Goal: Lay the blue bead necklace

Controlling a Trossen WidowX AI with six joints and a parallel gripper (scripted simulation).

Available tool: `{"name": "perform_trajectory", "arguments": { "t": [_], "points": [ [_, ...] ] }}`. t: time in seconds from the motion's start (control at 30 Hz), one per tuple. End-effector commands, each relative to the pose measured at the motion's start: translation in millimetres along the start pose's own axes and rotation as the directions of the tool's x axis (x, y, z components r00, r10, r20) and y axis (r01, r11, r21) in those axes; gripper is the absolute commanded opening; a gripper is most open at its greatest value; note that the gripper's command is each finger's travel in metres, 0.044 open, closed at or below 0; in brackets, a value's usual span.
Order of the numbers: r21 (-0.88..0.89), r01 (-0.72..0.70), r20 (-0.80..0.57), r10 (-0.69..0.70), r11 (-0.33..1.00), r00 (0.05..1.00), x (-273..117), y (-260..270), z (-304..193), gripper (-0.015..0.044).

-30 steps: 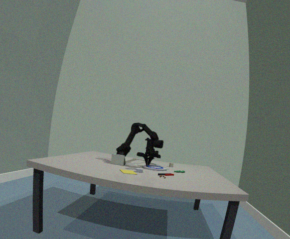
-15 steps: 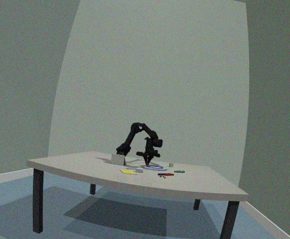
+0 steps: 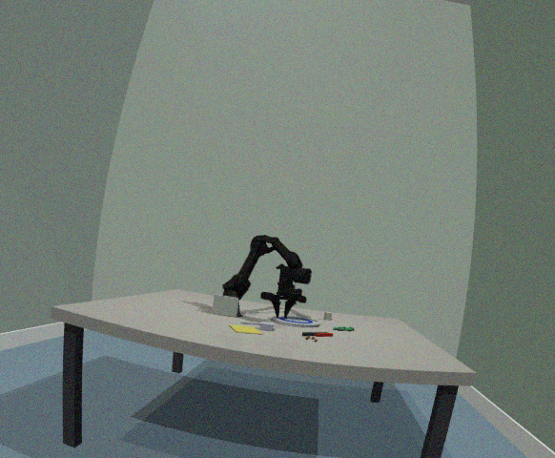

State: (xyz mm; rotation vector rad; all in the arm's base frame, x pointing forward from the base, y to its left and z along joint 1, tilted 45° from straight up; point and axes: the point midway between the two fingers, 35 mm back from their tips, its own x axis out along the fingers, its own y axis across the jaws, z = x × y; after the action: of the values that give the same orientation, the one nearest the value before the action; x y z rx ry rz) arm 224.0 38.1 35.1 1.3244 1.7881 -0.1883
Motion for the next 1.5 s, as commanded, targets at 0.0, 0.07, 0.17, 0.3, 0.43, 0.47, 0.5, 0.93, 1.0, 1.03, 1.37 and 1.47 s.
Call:
{"name": "perform_trajectory", "arguments": {
  "t": [0.0,0.07,0.17,0.3,0.43,0.47,0.5,0.93,1.0,1.03,1.37,1.47],
  "points": [
    [-0.001,0.000,0.000,0.000,1.000,1.000,0,0,0,0.0236],
    [-0.001,0.000,0.000,0.000,1.000,1.000,0,0,0,0.0289],
    [0.002,0.001,-0.002,-0.001,1.000,1.000,-2,-1,0,0.0368],
    [0.007,0.003,-0.006,-0.003,1.000,1.000,-3,-1,-1,0.0440],
    [0.007,0.004,-0.005,-0.004,1.000,1.000,-5,-1,-1,0.0440],
    [0.007,0.004,-0.005,-0.004,1.000,1.000,-5,-1,-1,0.0440],
    [0.007,0.004,-0.005,-0.004,1.000,1.000,-5,-1,-1,0.0440],
    [0.009,0.004,-0.005,-0.004,1.000,1.000,-6,-1,0,0.0414],
    [0.024,0.004,-0.003,-0.004,1.000,1.000,-13,0,8,0.0361],
    [0.037,0.004,-0.001,-0.004,0.999,1.000,-18,0,14,0.0335],
    [0.084,0.004,-0.003,-0.004,0.996,1.000,-26,-1,34,0.0120],
    [0.076,-0.002,0.009,0.002,0.997,1.000,-29,0,36,0.0120]
  ]
}}
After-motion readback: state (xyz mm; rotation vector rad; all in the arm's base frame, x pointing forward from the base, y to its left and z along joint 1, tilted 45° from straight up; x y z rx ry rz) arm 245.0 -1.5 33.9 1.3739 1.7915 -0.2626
